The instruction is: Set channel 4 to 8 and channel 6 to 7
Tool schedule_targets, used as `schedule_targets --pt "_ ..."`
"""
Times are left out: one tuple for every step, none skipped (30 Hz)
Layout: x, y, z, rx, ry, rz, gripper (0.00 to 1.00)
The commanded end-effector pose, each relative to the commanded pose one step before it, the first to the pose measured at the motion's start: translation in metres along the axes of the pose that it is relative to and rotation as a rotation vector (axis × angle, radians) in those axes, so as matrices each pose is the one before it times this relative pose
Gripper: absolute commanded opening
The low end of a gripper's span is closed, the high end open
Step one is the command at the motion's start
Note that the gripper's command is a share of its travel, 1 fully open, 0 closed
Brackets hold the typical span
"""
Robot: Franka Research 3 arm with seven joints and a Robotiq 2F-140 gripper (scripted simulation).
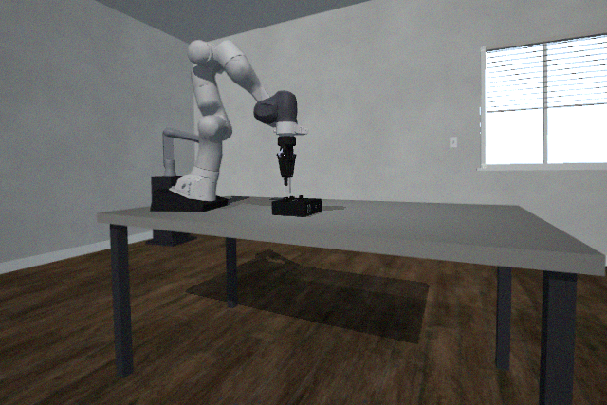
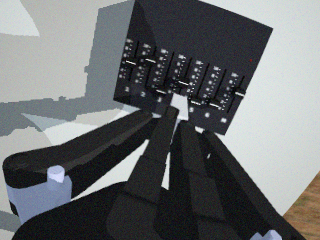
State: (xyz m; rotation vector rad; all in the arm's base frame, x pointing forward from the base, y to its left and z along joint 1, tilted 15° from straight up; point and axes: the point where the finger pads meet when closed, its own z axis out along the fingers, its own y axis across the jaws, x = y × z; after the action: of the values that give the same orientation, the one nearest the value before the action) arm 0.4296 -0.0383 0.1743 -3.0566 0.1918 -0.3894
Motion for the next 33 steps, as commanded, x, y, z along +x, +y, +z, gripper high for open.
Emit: schedule_targets --pt "0.00082 -0.00055 0.0026 0.00172 0.00424 -0.01098 0.0" --pt "0.0 0.0 0.0 0.0 0.0 0.0 0.0" --pt "0.0 0.0 0.0 0.0 0.0 0.0 0.0" --pt "0.0 0.00001 0.00049 0.0 0.0 0.0 0.0" --pt "0.0 0.00001 0.00045 0.0 0.0 0.0 0.0" --pt "0.0 0.00001 0.00042 0.0 0.0 0.0 0.0" --pt "0.0 0.00001 0.00038 0.0 0.0 0.0 0.0" --pt "0.0 0.00001 0.00035 0.0 0.0 0.0 0.0" --pt "0.0 0.00001 0.00031 0.0 0.0 0.0 0.0" --pt "0.0 0.00001 0.00027 0.0 0.0 0.0 0.0" --pt "0.0 0.00001 0.00024 0.0 0.0 0.0 0.0" --pt "0.0 0.0 0.0002 0.0 0.0 0.0 0.0" --pt "0.0 0.0 0.00017 0.0 0.0 0.0 0.0" --pt "0.0 0.0 0.00014 0.0 0.0 0.0 0.0" --pt "0.0 0.0 0.00011 0.0 0.0 0.0 0.0" --pt "0.0 0.0 0.00008 0.0 0.0 0.0 0.0" --pt "0.0 0.0 0.00005 0.0 0.0 0.0 0.0" --pt "0.0 0.0 0.00003 0.0 0.0 0.0 0.0" --pt "0.0 0.0 0.0 0.0 0.0 0.0 0.0" --pt "0.0 0.0 0.0 0.0 0.0 0.0 0.0" --pt "0.0 0.0 0.00002 0.0 0.0 0.0 0.0" --pt "0.0 0.0 0.00001 0.0 0.0 0.0 0.0" --pt "0.0 0.0 0.0 0.0 0.0 0.0 0.0" --pt "0.0 0.0 0.0 0.0 0.0 0.0 0.0" --pt "0.0 0.0 0.0 0.0 0.0 0.0 0.0" --pt "0.0 0.0 0.0 0.0 0.0 0.0 0.0" --pt "0.0 0.0 0.0 0.0 0.0 0.0 0.0" --pt "0.0 0.0 0.0 0.0 0.0 0.0 0.0" --pt "0.0 0.0 0.0 0.0 0.0 0.0 0.0" --pt "0.0 0.0 0.0 0.0 0.0 0.0 0.0" --pt "0.0 0.0 0.0 0.0 0.0 0.0 0.0" --pt "0.0 0.0 0.0 0.0 0.0 0.0 0.0" --pt "0.0 0.0 0.0 0.0 0.0 0.0 0.0"
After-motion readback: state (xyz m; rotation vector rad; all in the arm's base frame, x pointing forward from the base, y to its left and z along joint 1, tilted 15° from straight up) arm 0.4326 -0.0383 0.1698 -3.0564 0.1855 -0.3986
